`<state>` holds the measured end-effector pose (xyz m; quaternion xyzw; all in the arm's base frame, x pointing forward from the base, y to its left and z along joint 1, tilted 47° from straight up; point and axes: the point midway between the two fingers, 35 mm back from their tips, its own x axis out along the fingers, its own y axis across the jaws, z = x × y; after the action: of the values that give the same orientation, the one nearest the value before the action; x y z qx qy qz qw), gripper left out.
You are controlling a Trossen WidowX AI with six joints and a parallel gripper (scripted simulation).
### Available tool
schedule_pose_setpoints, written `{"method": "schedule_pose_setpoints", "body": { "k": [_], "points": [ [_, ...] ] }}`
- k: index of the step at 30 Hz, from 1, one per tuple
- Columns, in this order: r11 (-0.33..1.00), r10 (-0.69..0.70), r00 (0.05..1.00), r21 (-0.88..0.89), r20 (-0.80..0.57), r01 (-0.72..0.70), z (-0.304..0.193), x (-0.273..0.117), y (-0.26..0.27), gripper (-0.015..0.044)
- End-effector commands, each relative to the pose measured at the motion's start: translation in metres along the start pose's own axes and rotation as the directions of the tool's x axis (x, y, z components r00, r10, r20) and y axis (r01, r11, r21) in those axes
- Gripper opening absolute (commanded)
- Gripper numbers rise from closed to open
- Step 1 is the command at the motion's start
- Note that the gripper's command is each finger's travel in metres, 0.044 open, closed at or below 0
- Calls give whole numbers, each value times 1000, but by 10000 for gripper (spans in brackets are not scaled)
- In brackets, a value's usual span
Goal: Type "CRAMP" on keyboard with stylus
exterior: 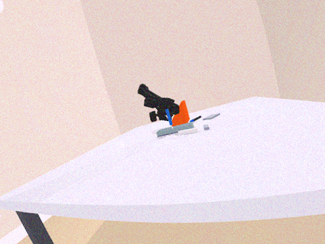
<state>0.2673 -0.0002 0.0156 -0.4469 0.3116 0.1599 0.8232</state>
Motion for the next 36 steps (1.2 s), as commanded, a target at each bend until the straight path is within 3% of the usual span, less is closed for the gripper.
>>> {"method": "schedule_pose_setpoints", "body": {
  "k": [1, 31, 36],
  "points": [
    [1000, 1, 1000, -6, 3, -1, -1, 1, 0, 81],
    [1000, 5, 1000, -10, 5, -5, 28, -16, 2, 84],
    [1000, 5, 1000, -10, 5, -5, 28, -16, 2, 51]
  ]
}}
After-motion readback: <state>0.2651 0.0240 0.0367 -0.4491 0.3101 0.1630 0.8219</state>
